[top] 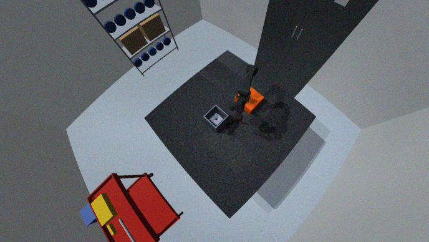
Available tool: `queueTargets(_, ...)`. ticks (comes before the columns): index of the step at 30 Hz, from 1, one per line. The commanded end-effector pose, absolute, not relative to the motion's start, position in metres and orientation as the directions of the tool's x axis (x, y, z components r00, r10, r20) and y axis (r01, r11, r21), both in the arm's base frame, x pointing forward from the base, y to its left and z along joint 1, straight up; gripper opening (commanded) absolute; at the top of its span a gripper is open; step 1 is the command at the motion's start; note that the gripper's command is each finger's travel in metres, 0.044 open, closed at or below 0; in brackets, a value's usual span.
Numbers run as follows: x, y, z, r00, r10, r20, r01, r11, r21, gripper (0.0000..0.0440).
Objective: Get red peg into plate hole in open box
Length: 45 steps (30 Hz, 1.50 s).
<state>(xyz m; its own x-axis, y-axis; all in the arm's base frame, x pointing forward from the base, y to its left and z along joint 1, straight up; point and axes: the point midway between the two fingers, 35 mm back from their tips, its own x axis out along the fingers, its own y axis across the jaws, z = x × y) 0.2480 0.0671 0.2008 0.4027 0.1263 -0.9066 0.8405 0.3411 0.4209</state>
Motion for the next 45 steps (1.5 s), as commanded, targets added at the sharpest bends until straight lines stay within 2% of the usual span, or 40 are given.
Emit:
queueTargets(1, 0.239, 0.075, 0.189, 0.335, 0.137, -0.932, 0.881, 0.305, 0.362, 0.044)
queueTargets(12, 0.212, 0.092, 0.157, 0.144, 0.13, -0.981, 0.966, 0.196, 0.168, 0.044)
queueTargets(23, 0.193, 0.097, 0.122, -0.005, 0.07, -0.998, 0.986, 0.167, 0.007, 0.044)
queueTargets(45, 0.184, 0.088, 0.053, -0.11, -0.061, -0.992, 0.972, 0.202, -0.12, 0.0424)
